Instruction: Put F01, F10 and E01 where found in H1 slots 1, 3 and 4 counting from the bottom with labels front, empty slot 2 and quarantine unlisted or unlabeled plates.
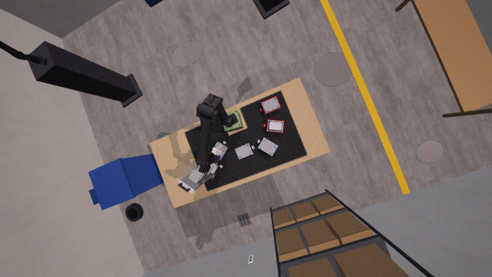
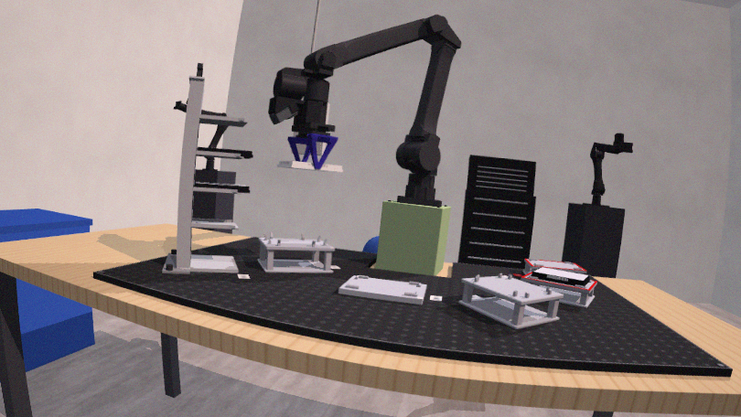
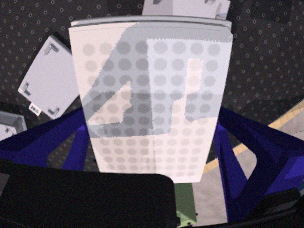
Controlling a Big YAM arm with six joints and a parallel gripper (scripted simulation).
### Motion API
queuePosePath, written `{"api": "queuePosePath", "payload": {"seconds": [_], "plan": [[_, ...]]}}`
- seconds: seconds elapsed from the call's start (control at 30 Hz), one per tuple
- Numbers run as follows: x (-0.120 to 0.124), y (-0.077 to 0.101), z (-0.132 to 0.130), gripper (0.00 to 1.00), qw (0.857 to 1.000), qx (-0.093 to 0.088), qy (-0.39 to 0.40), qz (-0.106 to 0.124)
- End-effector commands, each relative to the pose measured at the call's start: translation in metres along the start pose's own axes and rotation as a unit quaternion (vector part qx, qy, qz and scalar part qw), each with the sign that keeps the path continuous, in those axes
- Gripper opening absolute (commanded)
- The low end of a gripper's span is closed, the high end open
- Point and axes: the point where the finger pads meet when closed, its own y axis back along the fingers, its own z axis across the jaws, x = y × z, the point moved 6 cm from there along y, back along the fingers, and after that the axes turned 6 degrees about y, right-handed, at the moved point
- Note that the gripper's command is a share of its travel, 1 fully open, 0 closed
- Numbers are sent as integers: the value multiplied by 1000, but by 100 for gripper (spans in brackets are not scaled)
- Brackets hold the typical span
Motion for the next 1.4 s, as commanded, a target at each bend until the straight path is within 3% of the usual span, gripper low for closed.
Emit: {"api": "queuePosePath", "payload": {"seconds": [0.0,0.27,0.87,1.37], "plan": [[-2,10,12,86,999,1,42,-18],[-2,10,31,86,996,1,92,-17],[-2,10,27,86,976,4,217,-17],[5,10,75,86,945,2,328,-15]]}}
